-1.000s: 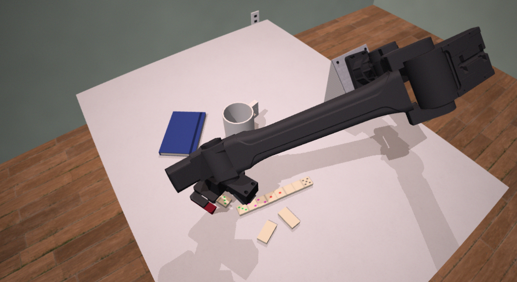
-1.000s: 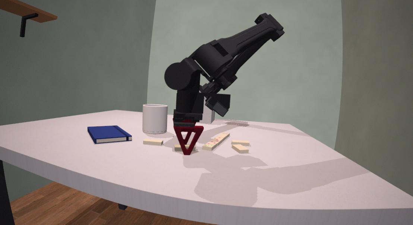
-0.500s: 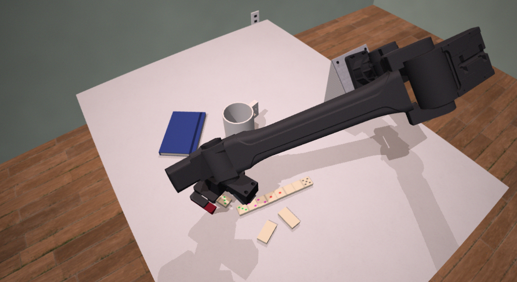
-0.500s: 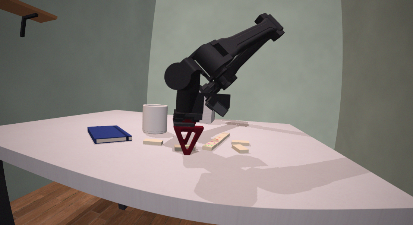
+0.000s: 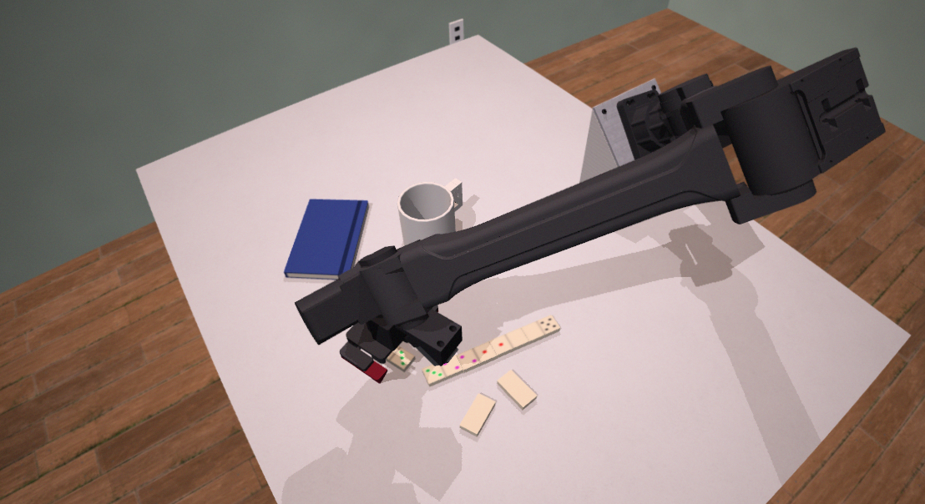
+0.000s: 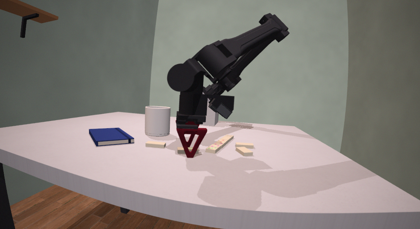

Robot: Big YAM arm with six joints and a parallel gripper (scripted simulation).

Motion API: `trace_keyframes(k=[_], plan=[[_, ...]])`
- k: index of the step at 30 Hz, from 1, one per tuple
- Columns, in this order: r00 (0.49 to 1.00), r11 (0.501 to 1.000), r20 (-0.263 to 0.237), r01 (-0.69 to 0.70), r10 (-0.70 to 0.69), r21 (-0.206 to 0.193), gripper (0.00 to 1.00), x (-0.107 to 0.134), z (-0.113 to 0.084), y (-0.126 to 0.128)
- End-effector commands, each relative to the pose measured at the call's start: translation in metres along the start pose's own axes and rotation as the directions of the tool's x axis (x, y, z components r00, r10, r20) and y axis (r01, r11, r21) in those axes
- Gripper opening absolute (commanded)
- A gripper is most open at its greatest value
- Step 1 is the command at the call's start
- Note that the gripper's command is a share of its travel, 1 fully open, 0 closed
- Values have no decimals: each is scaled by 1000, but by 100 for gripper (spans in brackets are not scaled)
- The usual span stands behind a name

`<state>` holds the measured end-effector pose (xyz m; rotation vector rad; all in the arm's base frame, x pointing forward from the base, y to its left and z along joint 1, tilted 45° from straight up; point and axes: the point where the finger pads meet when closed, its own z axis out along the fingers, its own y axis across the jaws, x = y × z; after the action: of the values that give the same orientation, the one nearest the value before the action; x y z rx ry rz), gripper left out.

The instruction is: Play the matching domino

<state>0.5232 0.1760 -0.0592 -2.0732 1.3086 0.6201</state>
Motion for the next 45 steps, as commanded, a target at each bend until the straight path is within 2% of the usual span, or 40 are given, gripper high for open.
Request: trace_keyframes(k=[1,9,16,17,26,33,34,43,45], plan=[[1000,1000,-3,1,-1,7,94,1,-7,-3],[1000,1000,-2,-3,3,0,94,1,-16,-1],[1000,1000,-2,-3,3,0,94,1,-16,-1],[1000,1000,4,-9,9,-12,94,-1,-7,3],[1000,1000,-7,4,-4,14,94,2,-28,-3],[1000,1000,-7,4,-4,14,94,2,-28,-3],[1000,1000,3,-7,7,-8,94,1,-13,4],[1000,1000,-12,11,-11,27,94,2,-41,-7],[1000,1000,-12,11,-11,27,94,2,-41,-7]])
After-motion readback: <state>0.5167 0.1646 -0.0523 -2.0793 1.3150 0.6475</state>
